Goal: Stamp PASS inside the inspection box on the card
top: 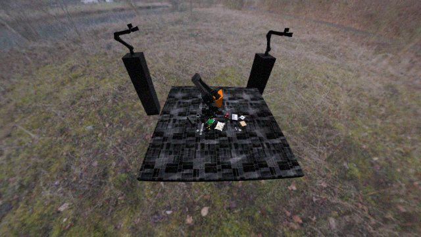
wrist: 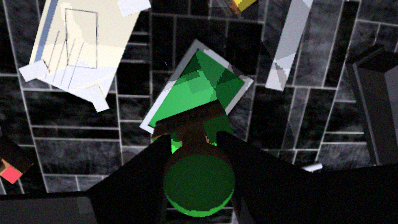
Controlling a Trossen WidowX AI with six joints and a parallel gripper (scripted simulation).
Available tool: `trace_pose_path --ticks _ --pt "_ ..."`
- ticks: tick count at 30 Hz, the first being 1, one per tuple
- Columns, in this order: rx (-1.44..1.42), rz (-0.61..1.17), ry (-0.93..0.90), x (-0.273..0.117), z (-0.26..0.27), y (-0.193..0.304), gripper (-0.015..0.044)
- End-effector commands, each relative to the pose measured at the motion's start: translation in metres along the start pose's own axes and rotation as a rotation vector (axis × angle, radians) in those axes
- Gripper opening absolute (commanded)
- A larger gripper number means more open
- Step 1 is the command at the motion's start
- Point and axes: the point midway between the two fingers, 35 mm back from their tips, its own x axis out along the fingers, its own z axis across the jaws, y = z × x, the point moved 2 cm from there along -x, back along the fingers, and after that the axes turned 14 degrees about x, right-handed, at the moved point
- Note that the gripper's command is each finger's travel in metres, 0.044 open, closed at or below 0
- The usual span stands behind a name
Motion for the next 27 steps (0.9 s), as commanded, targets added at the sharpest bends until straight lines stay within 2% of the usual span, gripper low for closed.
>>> trace_pose_path --ticks 1,27 --pt "-0.148 0.001 -0.005 -0.001 0.013 -0.005 0.0" --pt "-1.029 0.001 -0.003 -0.001 0.092 -0.028 0.0"
